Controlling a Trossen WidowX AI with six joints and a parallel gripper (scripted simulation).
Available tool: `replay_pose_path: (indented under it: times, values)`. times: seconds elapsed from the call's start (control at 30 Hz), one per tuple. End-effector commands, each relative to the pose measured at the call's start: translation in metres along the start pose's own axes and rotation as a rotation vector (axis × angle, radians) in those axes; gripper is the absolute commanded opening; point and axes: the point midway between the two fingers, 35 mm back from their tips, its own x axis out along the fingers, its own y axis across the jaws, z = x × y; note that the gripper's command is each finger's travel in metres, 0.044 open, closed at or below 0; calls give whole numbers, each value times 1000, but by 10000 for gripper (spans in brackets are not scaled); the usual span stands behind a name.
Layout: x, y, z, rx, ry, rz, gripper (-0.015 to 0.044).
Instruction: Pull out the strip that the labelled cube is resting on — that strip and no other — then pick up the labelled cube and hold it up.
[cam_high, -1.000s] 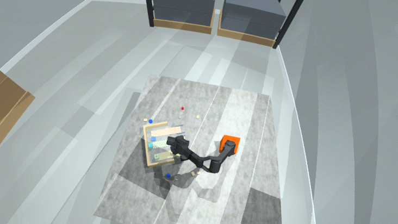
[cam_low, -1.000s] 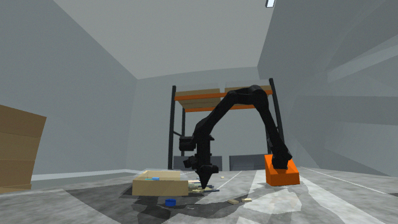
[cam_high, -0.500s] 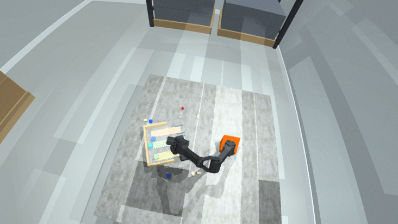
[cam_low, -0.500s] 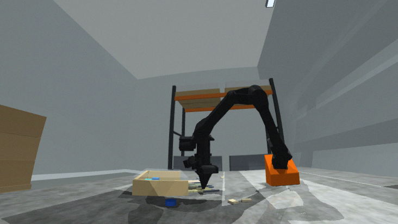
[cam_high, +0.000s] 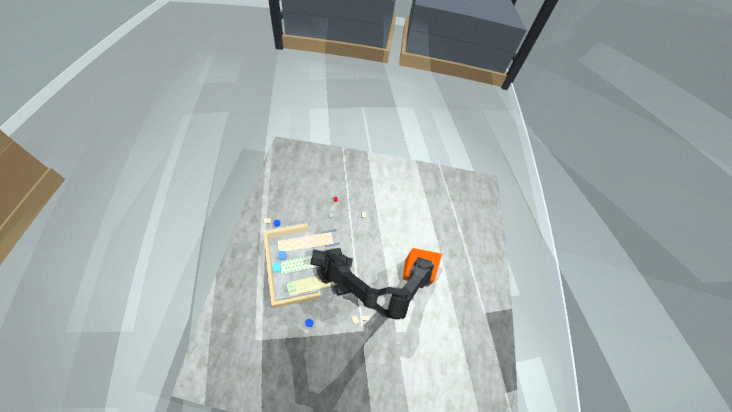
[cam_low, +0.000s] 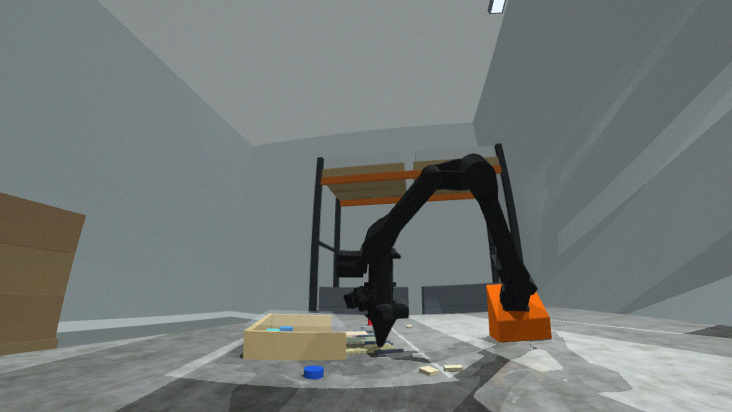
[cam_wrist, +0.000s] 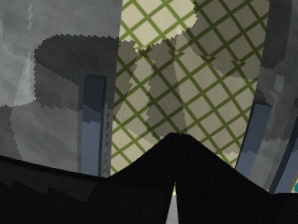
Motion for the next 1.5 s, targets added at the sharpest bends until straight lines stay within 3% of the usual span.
replay_pose_path:
  times: [0.0,1.47]
  values:
    - [4,1,-12,2,12,6,0]
    - [5,2,-78,4,16,6,0]
